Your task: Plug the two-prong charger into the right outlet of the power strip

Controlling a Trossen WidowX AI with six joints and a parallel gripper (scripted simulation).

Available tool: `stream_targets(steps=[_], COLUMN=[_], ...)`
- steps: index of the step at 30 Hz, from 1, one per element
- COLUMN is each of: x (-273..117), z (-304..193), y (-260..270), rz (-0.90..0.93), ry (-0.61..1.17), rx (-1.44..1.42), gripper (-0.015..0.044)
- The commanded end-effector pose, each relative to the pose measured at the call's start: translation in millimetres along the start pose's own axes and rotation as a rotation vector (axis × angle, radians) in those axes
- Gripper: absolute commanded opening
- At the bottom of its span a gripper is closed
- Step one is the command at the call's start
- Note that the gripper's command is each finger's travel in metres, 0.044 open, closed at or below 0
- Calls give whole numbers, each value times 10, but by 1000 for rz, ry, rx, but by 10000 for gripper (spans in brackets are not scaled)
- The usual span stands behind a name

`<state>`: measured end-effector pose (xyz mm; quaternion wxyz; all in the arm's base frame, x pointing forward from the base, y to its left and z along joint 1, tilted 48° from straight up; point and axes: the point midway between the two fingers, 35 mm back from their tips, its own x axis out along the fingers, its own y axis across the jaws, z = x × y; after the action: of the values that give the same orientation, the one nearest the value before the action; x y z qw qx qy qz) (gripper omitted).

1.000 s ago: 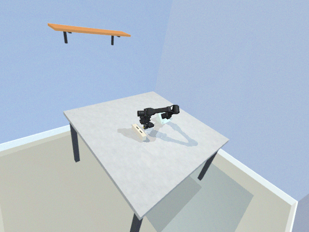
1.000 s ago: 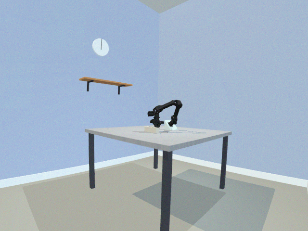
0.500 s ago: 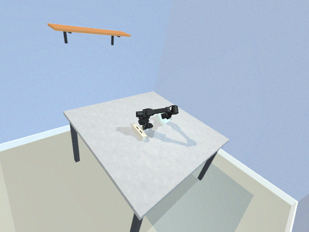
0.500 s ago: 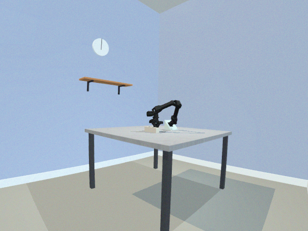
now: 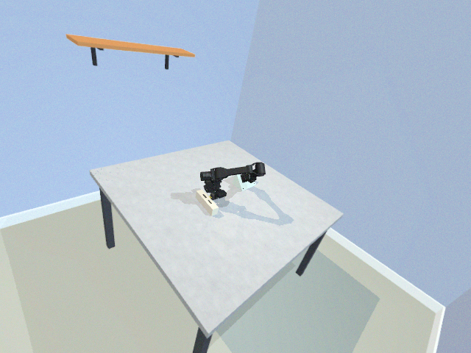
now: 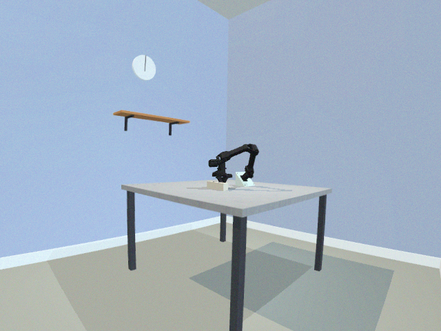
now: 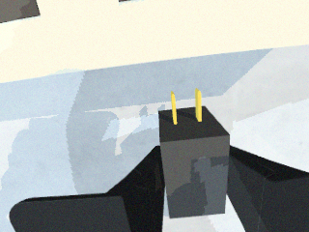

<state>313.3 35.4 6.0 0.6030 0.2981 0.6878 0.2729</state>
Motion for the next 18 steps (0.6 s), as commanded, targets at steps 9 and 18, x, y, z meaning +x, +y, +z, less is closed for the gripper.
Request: stream_targets(steps=[9,18], x=[8,7], z=[73,74], y=[14,17], rz=[5,5], ry=[1,1], rx=[3,3], gripper=[0,0])
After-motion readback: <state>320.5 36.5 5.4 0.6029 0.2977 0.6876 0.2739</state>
